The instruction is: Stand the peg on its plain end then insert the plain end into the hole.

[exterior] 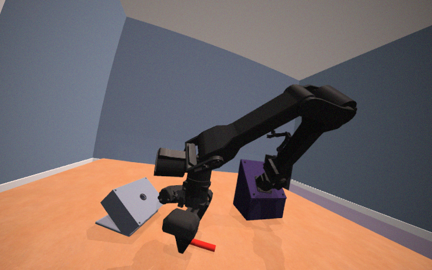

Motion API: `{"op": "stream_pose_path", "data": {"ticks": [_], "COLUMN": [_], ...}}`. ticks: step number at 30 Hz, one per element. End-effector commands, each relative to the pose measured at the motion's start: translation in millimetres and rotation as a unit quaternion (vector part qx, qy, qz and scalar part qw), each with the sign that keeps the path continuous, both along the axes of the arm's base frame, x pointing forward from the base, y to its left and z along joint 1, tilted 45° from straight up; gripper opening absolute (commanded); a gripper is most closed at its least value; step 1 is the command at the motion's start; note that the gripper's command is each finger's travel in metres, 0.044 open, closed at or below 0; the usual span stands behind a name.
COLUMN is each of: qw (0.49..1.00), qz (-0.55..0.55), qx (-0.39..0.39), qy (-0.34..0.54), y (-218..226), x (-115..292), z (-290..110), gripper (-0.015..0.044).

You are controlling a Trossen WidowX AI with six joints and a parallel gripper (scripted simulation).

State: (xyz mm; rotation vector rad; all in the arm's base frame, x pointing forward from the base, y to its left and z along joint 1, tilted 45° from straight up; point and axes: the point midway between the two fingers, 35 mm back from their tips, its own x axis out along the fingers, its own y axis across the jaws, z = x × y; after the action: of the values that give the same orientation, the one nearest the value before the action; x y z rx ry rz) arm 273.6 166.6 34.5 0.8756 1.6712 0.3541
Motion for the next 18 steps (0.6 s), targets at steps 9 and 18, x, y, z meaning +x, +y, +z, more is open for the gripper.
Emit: {"op": "stream_pose_path", "data": {"ticks": [9,18], "qw": [1.000,1.000], "qz": [-0.001,-0.001], "qx": [0.000,0.000], "qy": [0.004,0.004], "y": [5.5,5.5], "x": [-2.4,-2.4], "z": [-7.4,-7.4], "gripper": [0.0282,0.0110]}}
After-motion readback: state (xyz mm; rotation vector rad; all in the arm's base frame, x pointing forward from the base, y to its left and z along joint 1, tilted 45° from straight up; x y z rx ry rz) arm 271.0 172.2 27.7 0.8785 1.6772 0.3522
